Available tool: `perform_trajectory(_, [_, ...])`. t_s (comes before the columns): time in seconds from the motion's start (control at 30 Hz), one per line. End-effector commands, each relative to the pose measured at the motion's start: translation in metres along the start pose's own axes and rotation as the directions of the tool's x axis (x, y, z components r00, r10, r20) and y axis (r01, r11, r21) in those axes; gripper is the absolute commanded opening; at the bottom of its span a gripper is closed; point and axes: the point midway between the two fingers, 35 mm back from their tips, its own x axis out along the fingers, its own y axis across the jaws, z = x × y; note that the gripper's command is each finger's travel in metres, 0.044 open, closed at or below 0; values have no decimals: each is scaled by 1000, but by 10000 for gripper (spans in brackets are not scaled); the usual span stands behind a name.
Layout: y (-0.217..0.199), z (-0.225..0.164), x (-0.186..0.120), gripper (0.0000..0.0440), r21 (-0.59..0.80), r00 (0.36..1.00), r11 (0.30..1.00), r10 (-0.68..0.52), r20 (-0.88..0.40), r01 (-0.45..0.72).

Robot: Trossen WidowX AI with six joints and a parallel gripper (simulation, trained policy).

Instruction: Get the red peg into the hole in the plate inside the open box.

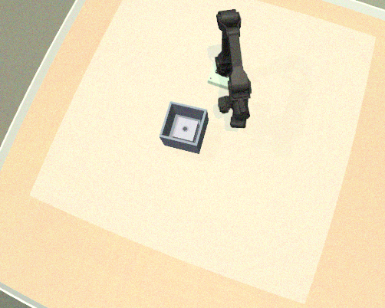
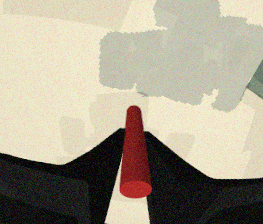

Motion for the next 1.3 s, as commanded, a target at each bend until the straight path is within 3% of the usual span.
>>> perform_trajectory(0.0, [8, -2, -16, 0, -12, 999, 999, 46, -16, -46])
perform_trajectory(0.67, [44, 38, -110, 0, -63, 963, 966, 256, 87, -251])
perform_trajectory(1.27, [49, 104, -131, 0, -6, 954, 977, 209, 217, -213])
